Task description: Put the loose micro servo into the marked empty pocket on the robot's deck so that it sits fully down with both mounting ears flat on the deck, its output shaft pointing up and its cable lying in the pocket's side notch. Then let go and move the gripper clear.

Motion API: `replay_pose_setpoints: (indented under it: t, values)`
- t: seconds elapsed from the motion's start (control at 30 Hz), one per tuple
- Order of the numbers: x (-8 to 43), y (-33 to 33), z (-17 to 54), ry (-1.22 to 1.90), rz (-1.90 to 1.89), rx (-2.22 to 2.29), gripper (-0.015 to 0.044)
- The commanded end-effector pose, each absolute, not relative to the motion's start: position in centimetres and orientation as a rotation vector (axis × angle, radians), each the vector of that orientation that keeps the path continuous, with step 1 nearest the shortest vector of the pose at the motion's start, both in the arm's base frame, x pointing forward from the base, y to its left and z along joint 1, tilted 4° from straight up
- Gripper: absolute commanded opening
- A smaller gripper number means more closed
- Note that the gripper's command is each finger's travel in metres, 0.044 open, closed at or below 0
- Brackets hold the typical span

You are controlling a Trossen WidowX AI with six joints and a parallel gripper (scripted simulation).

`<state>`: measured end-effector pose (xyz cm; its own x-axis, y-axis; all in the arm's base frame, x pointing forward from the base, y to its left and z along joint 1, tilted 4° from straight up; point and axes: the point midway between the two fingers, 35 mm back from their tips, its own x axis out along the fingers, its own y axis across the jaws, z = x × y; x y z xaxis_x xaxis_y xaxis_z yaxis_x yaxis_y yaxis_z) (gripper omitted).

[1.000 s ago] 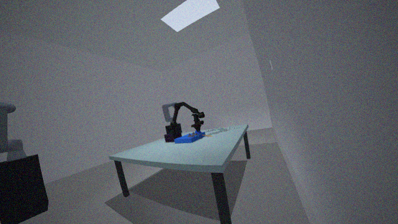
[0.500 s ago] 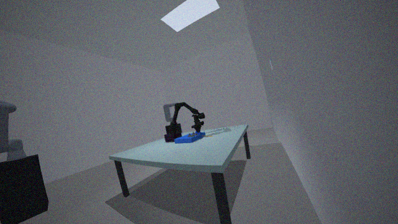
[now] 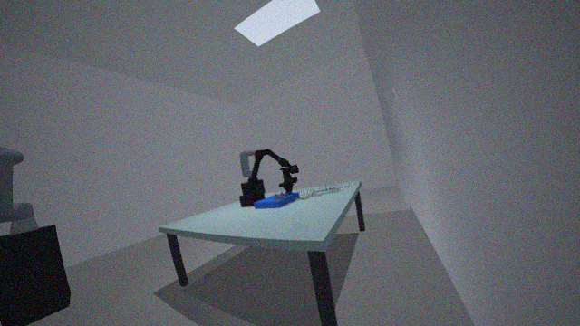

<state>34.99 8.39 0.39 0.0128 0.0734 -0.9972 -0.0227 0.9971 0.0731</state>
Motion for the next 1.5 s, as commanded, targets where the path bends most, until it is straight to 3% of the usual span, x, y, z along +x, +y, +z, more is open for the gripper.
replay_pose_setpoints:
  t: [0.0,0.37,0.53,0.7,0.83,1.47]
  values:
    - [35.0,8.4,0.4,1.558,0.071,0.043,0.0188]
    - [34.8,8.1,3.9,1.558,0.071,0.043,0.0188]
    - [32.5,8.2,5.5,1.556,0.071,0.044,0.0319]
    - [26.9,7.8,8.8,1.562,0.071,0.043,0.044]
    - [23.9,7.5,10.0,1.567,0.07,0.043,0.044]
    - [24.0,7.1,14.9,1.563,0.074,0.04,0.044]
